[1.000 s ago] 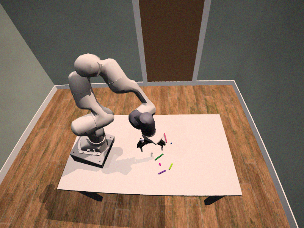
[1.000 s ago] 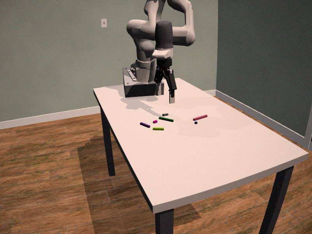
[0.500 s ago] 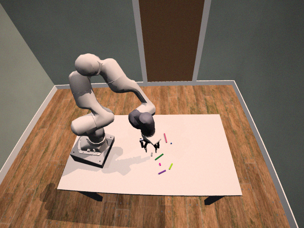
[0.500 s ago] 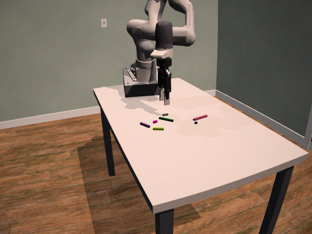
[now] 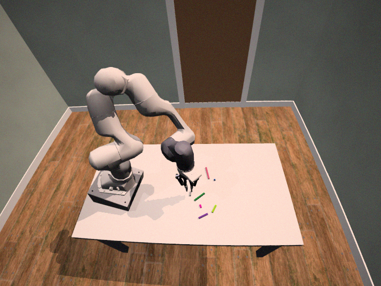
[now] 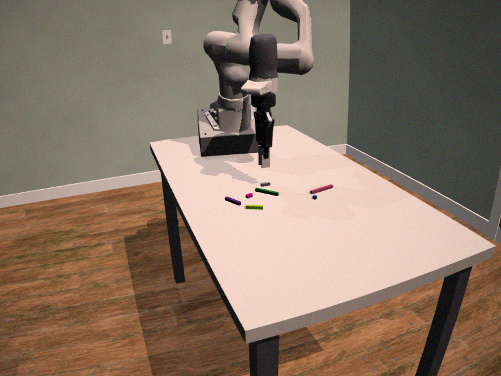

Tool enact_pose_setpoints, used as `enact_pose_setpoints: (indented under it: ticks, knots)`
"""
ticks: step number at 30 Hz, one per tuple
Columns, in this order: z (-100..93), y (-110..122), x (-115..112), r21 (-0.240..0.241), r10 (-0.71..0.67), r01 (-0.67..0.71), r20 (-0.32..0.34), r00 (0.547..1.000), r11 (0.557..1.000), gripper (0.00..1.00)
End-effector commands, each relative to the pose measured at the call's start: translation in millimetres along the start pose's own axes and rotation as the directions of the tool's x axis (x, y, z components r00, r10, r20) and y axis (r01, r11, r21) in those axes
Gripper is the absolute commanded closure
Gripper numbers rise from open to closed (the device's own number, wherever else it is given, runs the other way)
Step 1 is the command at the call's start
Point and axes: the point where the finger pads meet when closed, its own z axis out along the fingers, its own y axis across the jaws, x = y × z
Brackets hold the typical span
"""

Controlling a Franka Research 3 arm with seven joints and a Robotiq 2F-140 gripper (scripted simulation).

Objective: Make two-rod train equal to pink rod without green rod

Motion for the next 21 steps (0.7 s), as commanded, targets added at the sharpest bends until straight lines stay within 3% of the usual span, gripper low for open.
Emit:
enact_pose_setpoints:
  ticks: [1,21]
  knots:
    - [-0.1,-0.4,-1.4,-0.001,0.012,-0.012,0.003,1.000,1.000,0.85]
    - [3.0,-0.4,-1.6,-0.001,0.012,-0.012,0.003,1.000,1.000,0.85]
